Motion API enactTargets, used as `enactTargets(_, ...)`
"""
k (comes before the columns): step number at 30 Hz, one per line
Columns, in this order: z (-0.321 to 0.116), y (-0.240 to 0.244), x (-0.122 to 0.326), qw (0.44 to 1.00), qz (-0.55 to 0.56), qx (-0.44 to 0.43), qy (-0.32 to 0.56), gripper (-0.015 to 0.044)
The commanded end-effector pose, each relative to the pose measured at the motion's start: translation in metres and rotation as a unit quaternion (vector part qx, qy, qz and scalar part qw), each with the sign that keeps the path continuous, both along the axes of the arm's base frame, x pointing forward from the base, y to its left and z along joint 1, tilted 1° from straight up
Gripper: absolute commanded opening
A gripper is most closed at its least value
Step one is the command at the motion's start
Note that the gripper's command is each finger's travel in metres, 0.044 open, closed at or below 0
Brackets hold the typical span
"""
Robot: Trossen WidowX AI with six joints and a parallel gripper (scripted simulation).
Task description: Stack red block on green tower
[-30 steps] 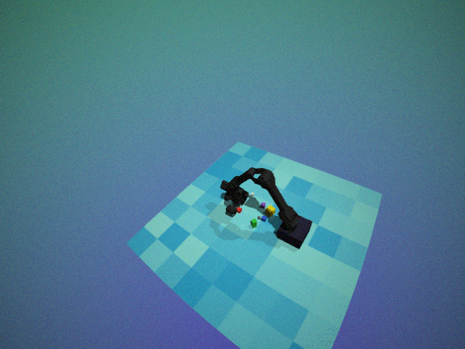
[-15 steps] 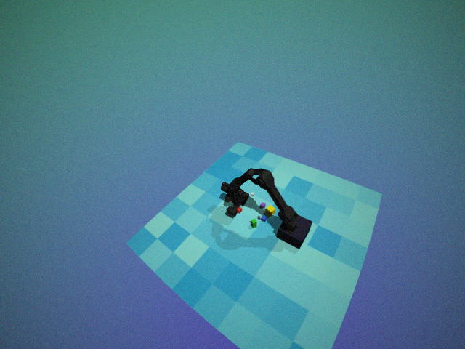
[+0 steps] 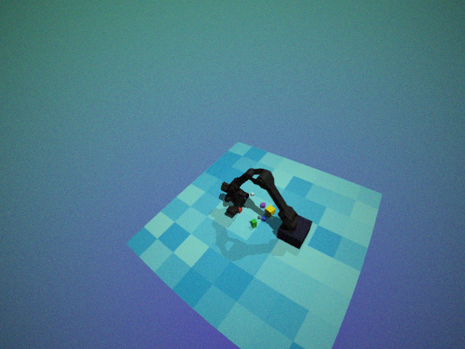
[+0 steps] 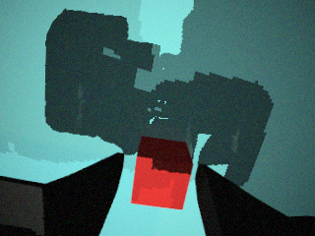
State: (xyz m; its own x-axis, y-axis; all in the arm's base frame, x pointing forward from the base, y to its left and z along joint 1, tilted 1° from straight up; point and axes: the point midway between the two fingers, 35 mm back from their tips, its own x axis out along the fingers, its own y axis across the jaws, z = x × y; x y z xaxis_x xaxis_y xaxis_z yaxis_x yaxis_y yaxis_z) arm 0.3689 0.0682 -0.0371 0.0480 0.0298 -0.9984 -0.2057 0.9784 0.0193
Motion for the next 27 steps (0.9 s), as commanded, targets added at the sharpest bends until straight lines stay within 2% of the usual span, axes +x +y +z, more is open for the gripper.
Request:
enactTargets(1,0.0,0.0,0.0,1.0,0.001,-0.001,0.0,0.0125)
enactTargets(8,0.0,0.0,0.0,1.0,0.001,-0.001,0.0,0.0078)
enactTargets(11,0.006,0.0,0.0,1.0,0.001,-0.001,0.0,0.0)
enactTargets(27,0.098,-0.002,-0.004,1.0,0.001,-0.001,0.0,0.0)
